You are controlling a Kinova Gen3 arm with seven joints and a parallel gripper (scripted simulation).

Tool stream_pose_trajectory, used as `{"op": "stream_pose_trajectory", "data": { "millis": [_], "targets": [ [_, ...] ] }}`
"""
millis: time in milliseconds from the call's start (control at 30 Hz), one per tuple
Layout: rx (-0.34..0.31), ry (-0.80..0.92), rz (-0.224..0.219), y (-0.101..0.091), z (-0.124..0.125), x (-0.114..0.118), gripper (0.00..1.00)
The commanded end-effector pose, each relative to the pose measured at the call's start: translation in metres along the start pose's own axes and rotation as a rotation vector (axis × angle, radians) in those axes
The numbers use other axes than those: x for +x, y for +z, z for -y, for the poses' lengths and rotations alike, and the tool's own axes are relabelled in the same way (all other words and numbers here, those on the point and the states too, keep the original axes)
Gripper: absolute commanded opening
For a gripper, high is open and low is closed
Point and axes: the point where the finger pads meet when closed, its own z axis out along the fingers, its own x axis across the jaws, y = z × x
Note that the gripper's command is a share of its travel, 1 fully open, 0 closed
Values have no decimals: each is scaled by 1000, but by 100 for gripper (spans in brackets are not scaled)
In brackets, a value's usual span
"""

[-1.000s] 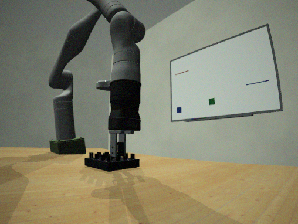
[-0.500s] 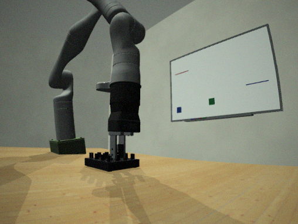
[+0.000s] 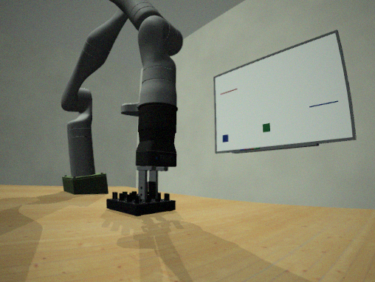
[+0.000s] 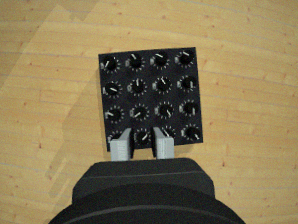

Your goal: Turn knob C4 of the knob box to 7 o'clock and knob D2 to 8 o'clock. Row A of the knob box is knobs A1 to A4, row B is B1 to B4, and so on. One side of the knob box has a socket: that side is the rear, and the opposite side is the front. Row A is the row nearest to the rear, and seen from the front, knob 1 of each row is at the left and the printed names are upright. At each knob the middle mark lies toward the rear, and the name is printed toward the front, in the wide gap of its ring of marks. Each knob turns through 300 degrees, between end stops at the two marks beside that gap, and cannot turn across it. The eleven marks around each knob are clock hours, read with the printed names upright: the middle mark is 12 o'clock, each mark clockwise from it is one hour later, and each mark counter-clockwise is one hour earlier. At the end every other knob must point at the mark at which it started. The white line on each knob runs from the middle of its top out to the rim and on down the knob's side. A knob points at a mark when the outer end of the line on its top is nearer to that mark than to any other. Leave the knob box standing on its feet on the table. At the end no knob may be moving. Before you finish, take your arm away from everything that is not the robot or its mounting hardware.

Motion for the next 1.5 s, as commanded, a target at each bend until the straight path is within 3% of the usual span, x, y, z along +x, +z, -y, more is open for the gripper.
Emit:
{"op": "stream_pose_trajectory", "data": {
  "millis": [0, 467, 500, 1467],
  "targets": [
    [-2, 0, 0, -1, -1, 0, 46],
    [-2, 0, 0, -1, -1, 0, 46],
    [-2, 0, 0, -1, -1, 0, 30],
    [-2, 0, 0, -1, -1, 0, 30]
  ]
}}
